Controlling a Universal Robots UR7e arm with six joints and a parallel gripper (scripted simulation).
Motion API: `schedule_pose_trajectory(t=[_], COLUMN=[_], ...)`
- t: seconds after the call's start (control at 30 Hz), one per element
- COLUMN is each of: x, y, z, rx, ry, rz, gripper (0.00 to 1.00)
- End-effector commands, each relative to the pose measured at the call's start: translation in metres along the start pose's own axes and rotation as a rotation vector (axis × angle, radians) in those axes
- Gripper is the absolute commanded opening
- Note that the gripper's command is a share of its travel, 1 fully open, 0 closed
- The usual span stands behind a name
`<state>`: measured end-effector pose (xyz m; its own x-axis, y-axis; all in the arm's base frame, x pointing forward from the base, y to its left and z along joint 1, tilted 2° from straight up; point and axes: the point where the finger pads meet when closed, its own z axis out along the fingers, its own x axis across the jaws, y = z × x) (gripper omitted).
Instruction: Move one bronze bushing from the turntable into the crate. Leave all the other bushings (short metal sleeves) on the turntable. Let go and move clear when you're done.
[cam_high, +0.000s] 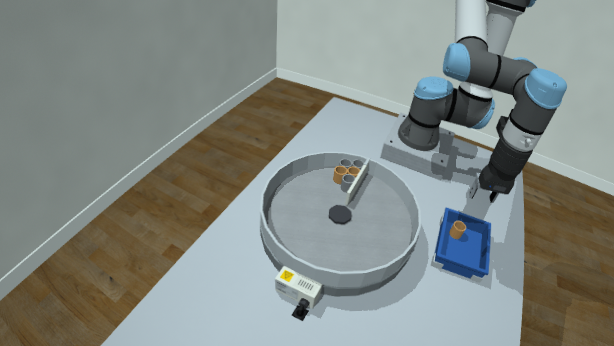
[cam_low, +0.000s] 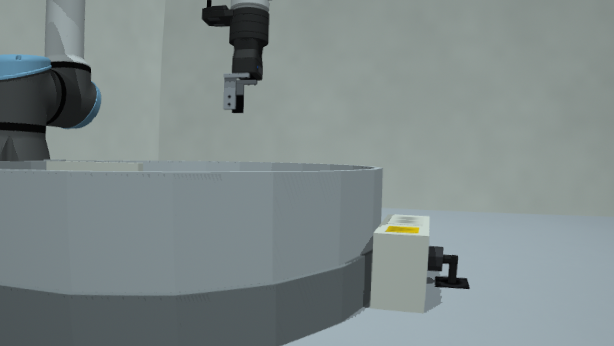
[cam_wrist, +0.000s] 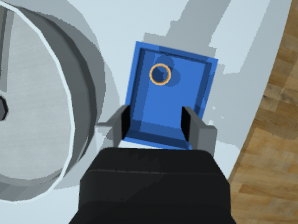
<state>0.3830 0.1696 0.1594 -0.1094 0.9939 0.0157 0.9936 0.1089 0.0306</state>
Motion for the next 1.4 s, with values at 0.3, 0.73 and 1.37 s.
schedule_pose_trajectory(t=[0.3, 0.73, 1.37], x=[0.0005, 0.0004, 0.0004], y=[0.0073, 0.0073, 0.0073], z=[-0.007, -0.0069, -0.0069], rx=[-0.001, -0.001, -0.001], ry=[0.0, 0.0, 0.0], rz=[0.215, 0.212, 0.212], gripper=[1.0, 1.0, 1.0])
